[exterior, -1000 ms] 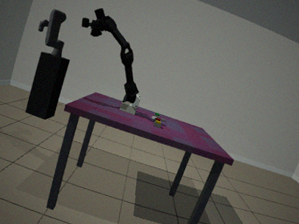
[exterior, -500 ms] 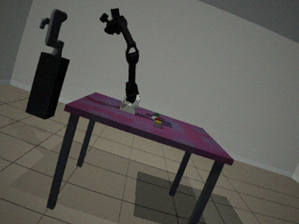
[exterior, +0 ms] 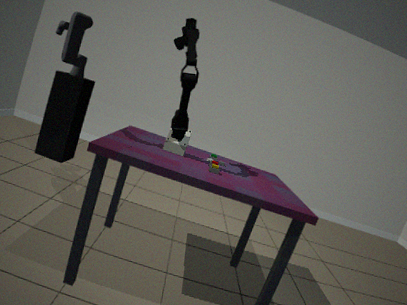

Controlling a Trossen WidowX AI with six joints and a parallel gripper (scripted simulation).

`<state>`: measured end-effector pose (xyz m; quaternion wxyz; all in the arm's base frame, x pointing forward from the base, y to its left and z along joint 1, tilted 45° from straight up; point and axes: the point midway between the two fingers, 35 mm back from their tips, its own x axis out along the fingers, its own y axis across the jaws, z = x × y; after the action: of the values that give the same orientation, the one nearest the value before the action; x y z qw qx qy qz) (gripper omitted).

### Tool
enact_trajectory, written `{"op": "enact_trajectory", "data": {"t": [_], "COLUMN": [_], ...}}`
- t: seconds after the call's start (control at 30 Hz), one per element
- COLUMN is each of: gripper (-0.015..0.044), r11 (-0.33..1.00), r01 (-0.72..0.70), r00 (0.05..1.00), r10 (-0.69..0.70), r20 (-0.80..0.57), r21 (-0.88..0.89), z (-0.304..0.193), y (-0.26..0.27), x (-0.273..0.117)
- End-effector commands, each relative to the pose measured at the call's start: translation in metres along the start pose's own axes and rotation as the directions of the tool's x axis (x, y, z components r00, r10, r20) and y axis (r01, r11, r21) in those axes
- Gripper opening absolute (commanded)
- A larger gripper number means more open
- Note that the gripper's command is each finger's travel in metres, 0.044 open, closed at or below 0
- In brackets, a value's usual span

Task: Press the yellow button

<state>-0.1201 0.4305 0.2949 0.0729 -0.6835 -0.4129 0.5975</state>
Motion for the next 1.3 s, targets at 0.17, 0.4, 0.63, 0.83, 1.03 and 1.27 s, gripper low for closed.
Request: {"op": "enact_trajectory", "data": {"t": [0.17, 0.4, 0.63, 0.83, 1.03, 1.27], "gripper": [0.04, 0.04, 0.04, 0.04, 0.04, 0.04], "r11": [0.835, 0.539, 0.179, -0.094, -0.254, -0.223], "r01": [-0.122, -0.038, 0.188, 0.452, 0.72, 0.946], "r00": [0.94, 0.825, 0.664, 0.502, 0.336, 0.162], "r10": [0.271, 0.492, 0.702, 0.849, 0.942, 0.954], "r20": [-0.208, -0.278, -0.259, -0.166, -0.004, 0.254], "r21": [0.536, 0.842, 0.966, 0.887, 0.645, 0.235], "z": [-0.122, -0.189, -0.227, -0.233, -0.21, -0.148], "y": [0.102, 0.197, 0.3, 0.389, 0.47, 0.547], "x": [0.005, -0.016, -0.058, -0.106, -0.161, -0.226]}}
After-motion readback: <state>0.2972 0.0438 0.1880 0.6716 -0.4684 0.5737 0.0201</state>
